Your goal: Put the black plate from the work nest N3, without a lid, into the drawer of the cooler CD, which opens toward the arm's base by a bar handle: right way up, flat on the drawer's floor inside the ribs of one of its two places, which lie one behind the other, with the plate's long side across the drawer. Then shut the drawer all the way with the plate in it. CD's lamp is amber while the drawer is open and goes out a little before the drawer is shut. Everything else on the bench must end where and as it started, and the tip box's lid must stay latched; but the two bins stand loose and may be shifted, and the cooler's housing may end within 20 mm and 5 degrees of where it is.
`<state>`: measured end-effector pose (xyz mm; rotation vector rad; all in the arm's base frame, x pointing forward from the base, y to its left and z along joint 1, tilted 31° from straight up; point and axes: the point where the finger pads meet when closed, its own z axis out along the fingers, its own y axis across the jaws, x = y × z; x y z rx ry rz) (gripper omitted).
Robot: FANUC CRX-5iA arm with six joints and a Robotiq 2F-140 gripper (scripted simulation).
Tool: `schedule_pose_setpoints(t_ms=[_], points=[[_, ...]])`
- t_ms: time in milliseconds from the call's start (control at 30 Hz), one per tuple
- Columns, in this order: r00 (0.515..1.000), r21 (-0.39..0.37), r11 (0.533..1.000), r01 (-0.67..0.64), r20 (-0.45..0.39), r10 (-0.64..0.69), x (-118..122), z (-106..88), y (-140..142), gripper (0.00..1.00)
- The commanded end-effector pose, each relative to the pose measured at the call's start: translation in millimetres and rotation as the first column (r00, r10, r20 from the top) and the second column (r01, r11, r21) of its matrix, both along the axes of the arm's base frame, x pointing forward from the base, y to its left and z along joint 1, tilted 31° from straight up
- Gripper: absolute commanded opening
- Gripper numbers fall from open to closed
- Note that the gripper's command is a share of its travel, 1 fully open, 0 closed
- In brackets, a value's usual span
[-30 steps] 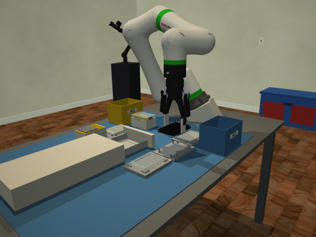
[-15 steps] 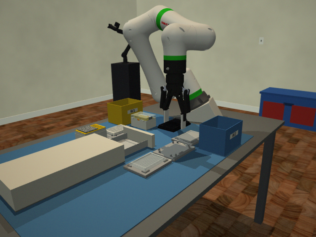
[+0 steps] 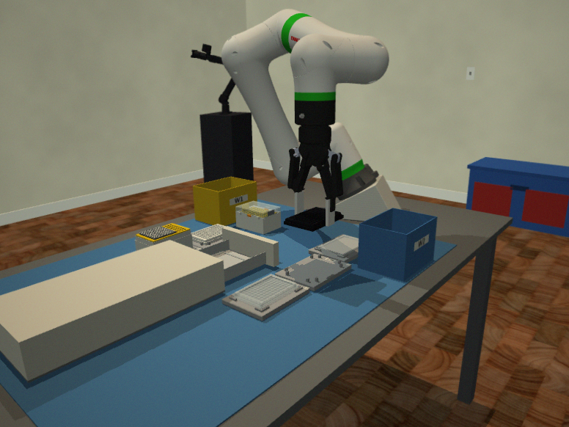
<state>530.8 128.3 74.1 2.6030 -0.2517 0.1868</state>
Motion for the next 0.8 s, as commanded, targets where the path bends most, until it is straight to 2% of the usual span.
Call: schedule_pose_setpoints(t_ms=[0,200,367,500,667,733,767], points=[[1.000,0.000,1.000,0.000,0.000,0.000,0.0,1.1,0.8,0.00],[1.000,0.000,1.000,0.000,0.000,0.000,0.0,1.1,0.8,0.00],[0.986,-0.008,0.990,-0.143,-0.085,0.142,4.3,7.8,-9.9,0.00],[0.956,-0.005,0.967,-0.256,-0.152,0.252,7.7,13.2,-18.5,0.00],[0.894,0.008,0.920,-0.391,-0.235,0.382,11.9,19.9,-29.2,0.00],[0.894,0.008,0.920,-0.391,-0.235,0.382,11.9,19.9,-29.2,0.00],[0.878,0.013,0.909,-0.417,-0.251,0.407,12.8,21.3,-31.3,0.00]])
